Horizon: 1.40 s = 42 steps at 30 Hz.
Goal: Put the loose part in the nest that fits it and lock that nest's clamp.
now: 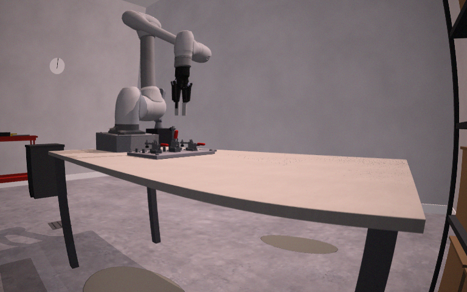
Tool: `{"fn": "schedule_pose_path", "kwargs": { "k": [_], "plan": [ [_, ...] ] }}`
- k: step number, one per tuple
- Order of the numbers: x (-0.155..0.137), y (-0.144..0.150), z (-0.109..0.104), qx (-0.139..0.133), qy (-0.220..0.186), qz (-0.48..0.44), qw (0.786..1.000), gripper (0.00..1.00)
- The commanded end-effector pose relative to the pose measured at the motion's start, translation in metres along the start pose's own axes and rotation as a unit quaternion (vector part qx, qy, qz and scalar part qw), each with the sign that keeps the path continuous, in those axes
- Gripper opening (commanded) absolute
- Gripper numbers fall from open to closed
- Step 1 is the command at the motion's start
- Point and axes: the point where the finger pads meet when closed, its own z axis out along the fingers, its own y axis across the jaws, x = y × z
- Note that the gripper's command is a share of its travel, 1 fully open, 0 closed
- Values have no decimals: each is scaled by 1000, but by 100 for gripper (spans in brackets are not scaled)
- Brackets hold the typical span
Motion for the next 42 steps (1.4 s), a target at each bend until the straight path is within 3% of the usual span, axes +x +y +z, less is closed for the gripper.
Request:
{"fn": "schedule_pose_path", "kwargs": {
  "k": [1, 30, 42],
  "plan": [
    [0, 0, 0, 0, 0, 0, 1000, 35],
    [1, 0, -1, -2, 0, 0, 1000, 35],
    [40, 1, -1, -2, 0, 0, 1000, 35]
  ]
}}
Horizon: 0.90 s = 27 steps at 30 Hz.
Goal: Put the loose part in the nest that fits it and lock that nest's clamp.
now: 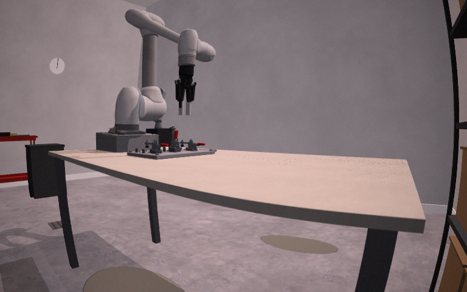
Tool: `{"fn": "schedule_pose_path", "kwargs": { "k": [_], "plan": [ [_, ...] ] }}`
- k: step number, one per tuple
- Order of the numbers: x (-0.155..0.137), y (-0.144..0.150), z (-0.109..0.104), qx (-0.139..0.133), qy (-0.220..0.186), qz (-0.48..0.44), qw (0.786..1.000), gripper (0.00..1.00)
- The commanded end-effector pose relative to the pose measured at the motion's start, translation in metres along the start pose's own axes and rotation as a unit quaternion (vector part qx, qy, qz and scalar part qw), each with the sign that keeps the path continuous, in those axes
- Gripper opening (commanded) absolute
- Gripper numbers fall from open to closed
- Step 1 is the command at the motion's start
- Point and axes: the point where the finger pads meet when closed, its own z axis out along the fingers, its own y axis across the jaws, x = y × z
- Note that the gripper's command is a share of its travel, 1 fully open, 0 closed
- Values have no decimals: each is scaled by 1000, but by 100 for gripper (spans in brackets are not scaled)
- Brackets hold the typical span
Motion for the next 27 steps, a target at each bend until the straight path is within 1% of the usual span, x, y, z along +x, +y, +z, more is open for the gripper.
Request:
{"fn": "schedule_pose_path", "kwargs": {
  "k": [1, 8, 12, 14, 20, 27],
  "plan": [
    [17, 0, 0, 0, 0, 0, 1000, 35],
    [67, 1, 0, 0, 0, 0, 1000, 35],
    [91, 1, 0, 0, 0, 0, 1000, 35],
    [91, 1, 0, 0, 0, 0, 1000, 35],
    [110, 2, 0, 0, 0, 0, 1000, 35],
    [111, 2, 0, 0, 0, 0, 1000, 35]
  ]
}}
